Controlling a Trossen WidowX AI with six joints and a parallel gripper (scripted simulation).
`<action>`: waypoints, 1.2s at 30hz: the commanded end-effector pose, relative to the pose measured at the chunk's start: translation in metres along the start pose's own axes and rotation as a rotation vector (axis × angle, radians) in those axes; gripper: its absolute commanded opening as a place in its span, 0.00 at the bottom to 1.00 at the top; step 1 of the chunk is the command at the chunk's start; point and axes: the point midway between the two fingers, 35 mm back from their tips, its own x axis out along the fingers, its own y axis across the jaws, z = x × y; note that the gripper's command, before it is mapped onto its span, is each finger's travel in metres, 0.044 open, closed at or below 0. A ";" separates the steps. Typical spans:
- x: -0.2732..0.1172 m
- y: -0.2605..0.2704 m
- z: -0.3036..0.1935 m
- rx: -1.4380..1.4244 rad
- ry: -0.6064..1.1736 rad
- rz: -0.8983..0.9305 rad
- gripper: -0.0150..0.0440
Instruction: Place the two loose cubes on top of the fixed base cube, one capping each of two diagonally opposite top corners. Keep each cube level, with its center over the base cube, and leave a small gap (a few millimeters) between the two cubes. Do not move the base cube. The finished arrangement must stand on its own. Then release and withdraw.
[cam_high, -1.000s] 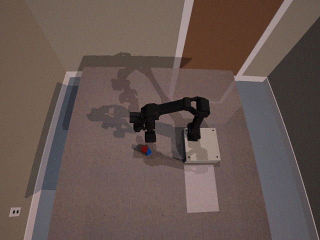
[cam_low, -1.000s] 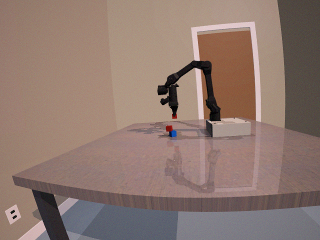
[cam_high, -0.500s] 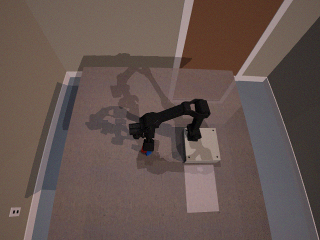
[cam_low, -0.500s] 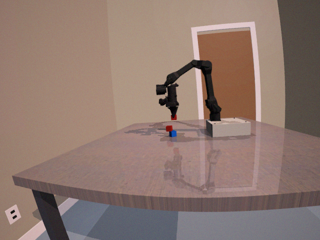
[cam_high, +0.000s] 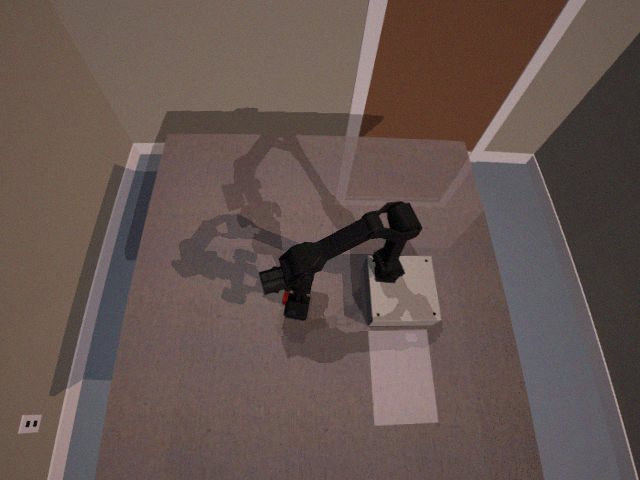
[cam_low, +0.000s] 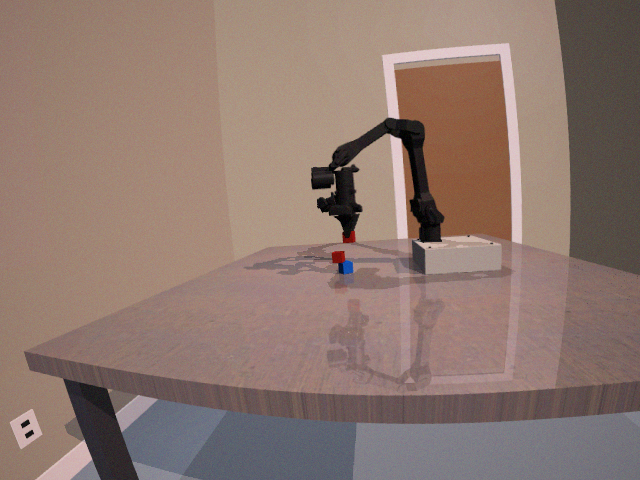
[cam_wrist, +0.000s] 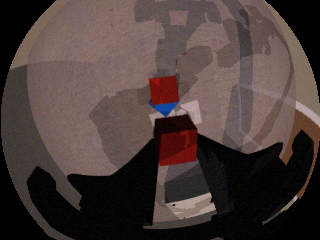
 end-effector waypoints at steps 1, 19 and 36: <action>0.001 0.005 -0.002 0.023 -0.002 0.000 0.43; 0.031 0.004 -0.003 0.027 -0.002 -0.001 0.43; 0.058 0.005 -0.002 0.025 -0.002 -0.001 0.43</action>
